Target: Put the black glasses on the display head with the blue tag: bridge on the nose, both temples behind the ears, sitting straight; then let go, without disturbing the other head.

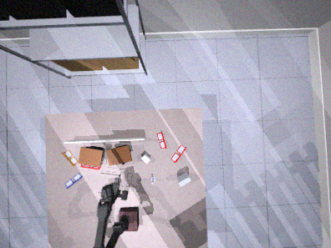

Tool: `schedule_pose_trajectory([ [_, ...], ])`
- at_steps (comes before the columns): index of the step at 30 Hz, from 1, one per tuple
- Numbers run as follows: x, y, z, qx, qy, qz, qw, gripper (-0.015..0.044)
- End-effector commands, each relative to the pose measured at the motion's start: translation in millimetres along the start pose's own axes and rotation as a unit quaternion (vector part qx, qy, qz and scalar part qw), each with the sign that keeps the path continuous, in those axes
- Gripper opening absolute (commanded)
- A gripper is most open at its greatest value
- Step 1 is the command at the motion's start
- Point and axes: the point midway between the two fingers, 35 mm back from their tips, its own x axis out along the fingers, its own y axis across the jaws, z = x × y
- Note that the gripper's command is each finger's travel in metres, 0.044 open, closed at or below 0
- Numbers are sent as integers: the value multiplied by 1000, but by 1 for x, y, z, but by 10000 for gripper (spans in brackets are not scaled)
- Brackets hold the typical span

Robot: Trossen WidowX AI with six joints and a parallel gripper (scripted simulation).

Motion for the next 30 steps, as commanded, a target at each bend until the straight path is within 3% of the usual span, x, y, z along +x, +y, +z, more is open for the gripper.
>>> schedule_pose_trajectory([
  [1, 4, -1, 0, 2, -1, -2, 1000, 0],
  [30, 31, -2, -3, 2, -1, -2, 1000, 0],
])
